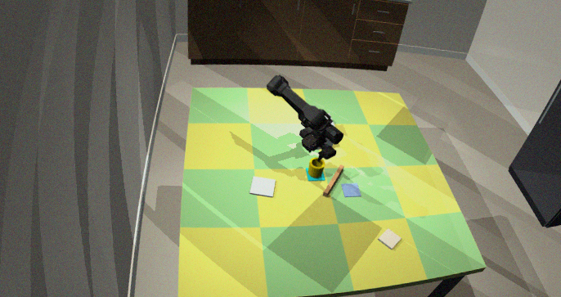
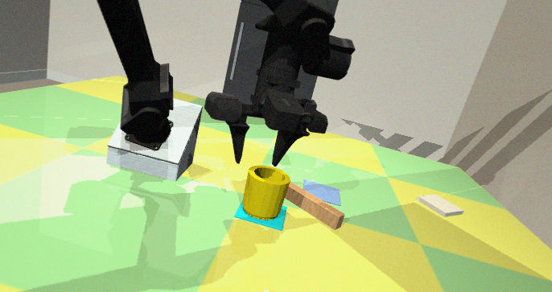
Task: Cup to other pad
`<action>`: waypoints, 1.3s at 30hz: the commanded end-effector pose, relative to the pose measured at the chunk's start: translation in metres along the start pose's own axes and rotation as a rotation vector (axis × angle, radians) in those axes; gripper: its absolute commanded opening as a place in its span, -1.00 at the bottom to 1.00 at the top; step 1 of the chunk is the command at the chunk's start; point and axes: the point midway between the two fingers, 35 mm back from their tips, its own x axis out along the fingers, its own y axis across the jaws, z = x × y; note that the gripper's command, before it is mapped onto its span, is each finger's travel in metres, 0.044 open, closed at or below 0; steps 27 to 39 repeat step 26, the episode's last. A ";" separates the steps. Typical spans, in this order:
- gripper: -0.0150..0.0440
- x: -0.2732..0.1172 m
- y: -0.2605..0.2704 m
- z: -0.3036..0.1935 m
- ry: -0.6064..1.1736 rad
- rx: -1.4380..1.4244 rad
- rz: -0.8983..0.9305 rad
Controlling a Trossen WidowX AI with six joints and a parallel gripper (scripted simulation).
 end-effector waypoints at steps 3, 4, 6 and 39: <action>1.00 -0.005 0.001 0.000 0.001 -0.001 0.001; 1.00 -0.008 0.001 0.000 0.002 -0.001 0.001; 1.00 -0.014 0.001 0.000 0.003 0.000 0.003; 1.00 -0.060 -0.001 0.003 0.002 0.004 0.011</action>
